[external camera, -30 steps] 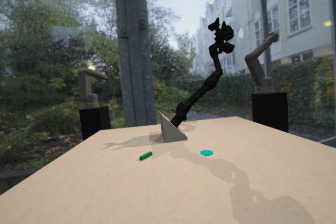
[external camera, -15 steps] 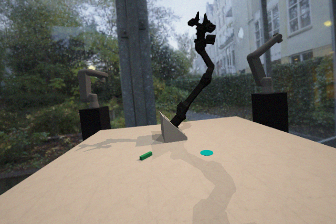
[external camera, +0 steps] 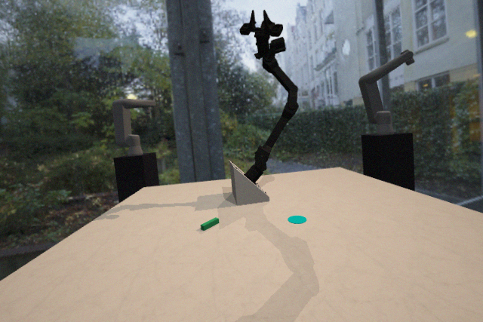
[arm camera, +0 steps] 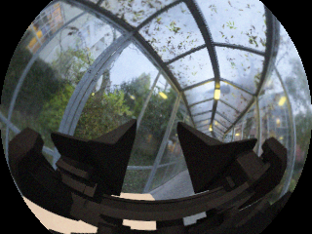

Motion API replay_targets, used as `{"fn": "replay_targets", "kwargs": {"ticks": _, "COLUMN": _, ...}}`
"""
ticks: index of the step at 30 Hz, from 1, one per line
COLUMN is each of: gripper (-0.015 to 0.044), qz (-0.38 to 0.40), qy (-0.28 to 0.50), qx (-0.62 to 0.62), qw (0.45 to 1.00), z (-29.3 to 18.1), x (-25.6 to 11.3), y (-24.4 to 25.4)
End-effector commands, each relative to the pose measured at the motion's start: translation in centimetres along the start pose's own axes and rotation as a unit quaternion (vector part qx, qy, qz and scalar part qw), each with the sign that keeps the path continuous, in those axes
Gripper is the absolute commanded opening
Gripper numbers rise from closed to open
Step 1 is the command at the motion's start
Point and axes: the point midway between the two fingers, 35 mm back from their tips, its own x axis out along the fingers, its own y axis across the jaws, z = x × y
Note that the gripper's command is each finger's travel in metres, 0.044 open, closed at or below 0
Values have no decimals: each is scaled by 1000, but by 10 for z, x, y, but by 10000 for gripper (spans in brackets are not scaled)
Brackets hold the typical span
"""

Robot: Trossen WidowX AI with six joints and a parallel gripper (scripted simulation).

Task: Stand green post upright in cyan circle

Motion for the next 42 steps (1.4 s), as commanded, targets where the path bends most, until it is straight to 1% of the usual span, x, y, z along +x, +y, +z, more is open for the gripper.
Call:
{"fn": "replay_targets", "kwargs": {"ticks": 1, "gripper": 233, "qz": -16, "qy": 15, "qx": 41, "qw": 999, "z": -28, "x": 18, "y": -31}}
{"fn": "replay_targets", "kwargs": {"ticks": 13, "gripper": 233, "qz": -64, "qy": 98, "qx": 143, "qw": 983, "z": -138, "x": 69, "y": -94}}
{"fn": "replay_targets", "kwargs": {"ticks": 24, "gripper": 233, "qz": -108, "qy": 213, "qx": 210, "qw": 948, "z": -265, "x": 99, "y": -119}}
{"fn": "replay_targets", "kwargs": {"ticks": 33, "gripper": 233, "qz": -136, "qy": 330, "qx": 244, "qw": 902, "z": -375, "x": 104, "y": -117}}
{"fn": "replay_targets", "kwargs": {"ticks": 42, "gripper": 233, "qz": -150, "qy": 460, "qx": 258, "qw": 836, "z": -481, "x": 86, "y": -95}}
